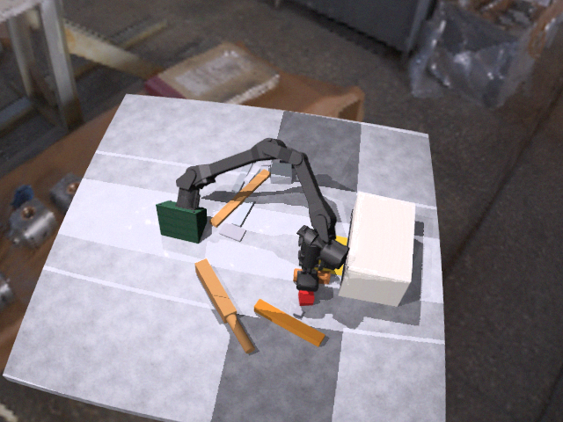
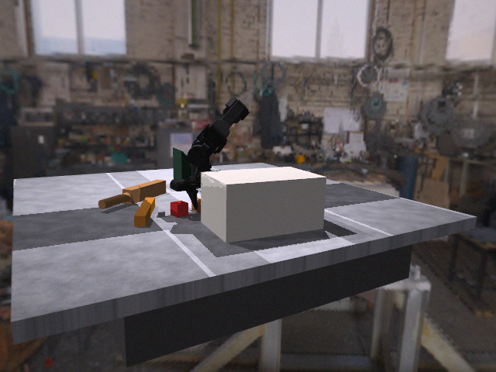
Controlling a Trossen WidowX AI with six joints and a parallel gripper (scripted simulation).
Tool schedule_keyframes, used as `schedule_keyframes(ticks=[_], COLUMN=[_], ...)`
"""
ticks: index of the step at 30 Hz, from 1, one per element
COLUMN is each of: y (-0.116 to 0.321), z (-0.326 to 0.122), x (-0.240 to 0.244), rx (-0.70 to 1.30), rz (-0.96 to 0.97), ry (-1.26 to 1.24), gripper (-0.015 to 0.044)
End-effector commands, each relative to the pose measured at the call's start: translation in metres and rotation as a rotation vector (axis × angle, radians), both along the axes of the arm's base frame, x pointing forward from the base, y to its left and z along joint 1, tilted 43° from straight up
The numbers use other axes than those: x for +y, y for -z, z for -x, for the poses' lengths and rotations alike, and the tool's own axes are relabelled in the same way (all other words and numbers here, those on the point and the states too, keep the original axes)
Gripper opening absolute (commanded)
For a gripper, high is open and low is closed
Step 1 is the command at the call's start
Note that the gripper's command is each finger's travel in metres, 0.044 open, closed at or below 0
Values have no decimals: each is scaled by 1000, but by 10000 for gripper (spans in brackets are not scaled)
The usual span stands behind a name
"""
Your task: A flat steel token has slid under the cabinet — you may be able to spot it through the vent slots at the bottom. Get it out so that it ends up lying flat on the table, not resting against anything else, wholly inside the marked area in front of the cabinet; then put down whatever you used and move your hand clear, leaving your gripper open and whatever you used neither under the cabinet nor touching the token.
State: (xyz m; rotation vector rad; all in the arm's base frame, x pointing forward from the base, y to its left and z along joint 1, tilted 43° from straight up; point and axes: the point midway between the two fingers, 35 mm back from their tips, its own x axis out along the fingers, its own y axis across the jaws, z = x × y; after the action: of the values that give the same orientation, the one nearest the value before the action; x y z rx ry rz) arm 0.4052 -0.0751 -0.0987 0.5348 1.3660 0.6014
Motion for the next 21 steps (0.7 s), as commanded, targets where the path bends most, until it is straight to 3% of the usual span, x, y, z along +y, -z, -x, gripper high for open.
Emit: schedule_keyframes(ticks=[1, 21], y=[-1, -11], z=[-6, -8], x=[0, 12], rx=[0, 0], rz=[1, 0], ry=[4, 4], gripper=[0, 0])
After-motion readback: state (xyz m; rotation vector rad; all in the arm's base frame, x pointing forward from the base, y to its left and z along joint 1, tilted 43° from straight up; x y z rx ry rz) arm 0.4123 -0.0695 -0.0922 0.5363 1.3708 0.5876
